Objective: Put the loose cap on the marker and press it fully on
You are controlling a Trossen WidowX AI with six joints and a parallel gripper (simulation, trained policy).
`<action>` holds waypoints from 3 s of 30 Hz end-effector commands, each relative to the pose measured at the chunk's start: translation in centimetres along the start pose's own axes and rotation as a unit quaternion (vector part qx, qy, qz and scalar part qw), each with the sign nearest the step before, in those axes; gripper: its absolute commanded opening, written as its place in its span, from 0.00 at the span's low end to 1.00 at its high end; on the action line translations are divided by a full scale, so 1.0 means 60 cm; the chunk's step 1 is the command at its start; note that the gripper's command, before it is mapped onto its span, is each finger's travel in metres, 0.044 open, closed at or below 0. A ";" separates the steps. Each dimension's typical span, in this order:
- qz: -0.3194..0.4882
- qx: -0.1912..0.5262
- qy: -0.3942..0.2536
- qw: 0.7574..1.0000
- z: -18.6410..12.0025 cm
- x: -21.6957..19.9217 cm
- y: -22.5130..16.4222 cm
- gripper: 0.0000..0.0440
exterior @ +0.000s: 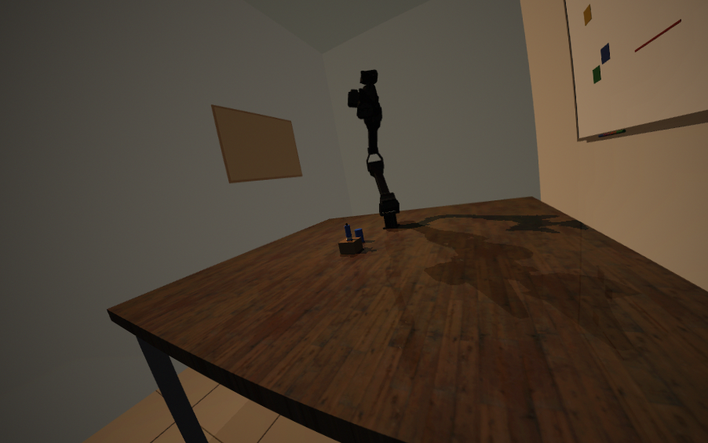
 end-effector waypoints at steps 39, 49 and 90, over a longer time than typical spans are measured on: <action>-0.008 0.007 -0.236 0.972 0.024 -0.163 -0.015 0.74; -0.013 -0.003 -0.293 0.956 0.026 -0.202 -0.011 0.74; -0.015 -0.054 -0.505 0.861 0.022 -0.338 0.028 0.74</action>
Point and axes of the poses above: the point midway between the two fingers, 35 mm back from their tips, its own z axis out along the fingers, its own x axis across the jaws, y = z × x, the point moved 6 cm from there along -z, back along the fingers, and after that the axes turned 13 degrees about z, right-handed, at the moved point
